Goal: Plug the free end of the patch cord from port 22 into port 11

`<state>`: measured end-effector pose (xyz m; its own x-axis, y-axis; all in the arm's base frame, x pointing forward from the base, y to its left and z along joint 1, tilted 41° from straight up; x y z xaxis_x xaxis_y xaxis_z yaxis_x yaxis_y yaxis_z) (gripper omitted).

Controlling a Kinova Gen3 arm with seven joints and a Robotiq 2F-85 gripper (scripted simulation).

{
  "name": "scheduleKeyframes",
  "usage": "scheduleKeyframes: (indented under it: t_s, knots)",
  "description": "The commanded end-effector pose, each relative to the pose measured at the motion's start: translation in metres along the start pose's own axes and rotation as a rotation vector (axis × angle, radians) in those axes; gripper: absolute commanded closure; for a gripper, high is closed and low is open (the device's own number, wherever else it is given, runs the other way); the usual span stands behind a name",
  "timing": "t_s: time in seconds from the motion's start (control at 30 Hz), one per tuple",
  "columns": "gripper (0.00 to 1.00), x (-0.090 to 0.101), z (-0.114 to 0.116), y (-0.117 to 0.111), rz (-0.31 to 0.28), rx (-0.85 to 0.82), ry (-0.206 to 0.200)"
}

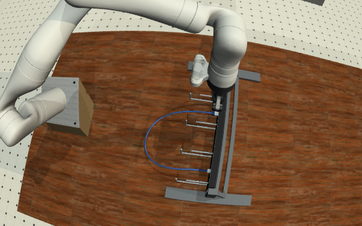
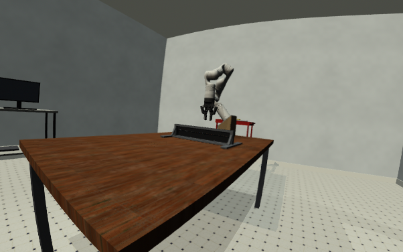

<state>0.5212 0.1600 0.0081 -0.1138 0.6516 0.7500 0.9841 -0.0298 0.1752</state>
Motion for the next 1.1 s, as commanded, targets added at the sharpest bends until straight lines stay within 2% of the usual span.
scheduleKeyframes:
  t_s: [0.0,0.23,0.27,1.07]
  knots:
    - [0.63,0.0055,0.0013,0.0008,-0.005,0.001,0.005]
    - [0.63,0.0069,0.0013,0.0008,-0.005,0.001,0.005]
    - [1.0,0.007,0.0013,0.0008,-0.005,0.001,0.005]
    - [1.0,0.007,0.0014,0.0008,-0.005,0.001,0.005]
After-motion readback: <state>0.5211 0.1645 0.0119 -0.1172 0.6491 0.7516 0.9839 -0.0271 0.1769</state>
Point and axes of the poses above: the point where the finger pads meet when closed, its own x axis back along the fingers, its own z axis across the jaws, y = z × x, the point moved 4 cm from there along x, back along the fingers, and after that the axes turned 13 degrees about -x, right-handed, at the moved point
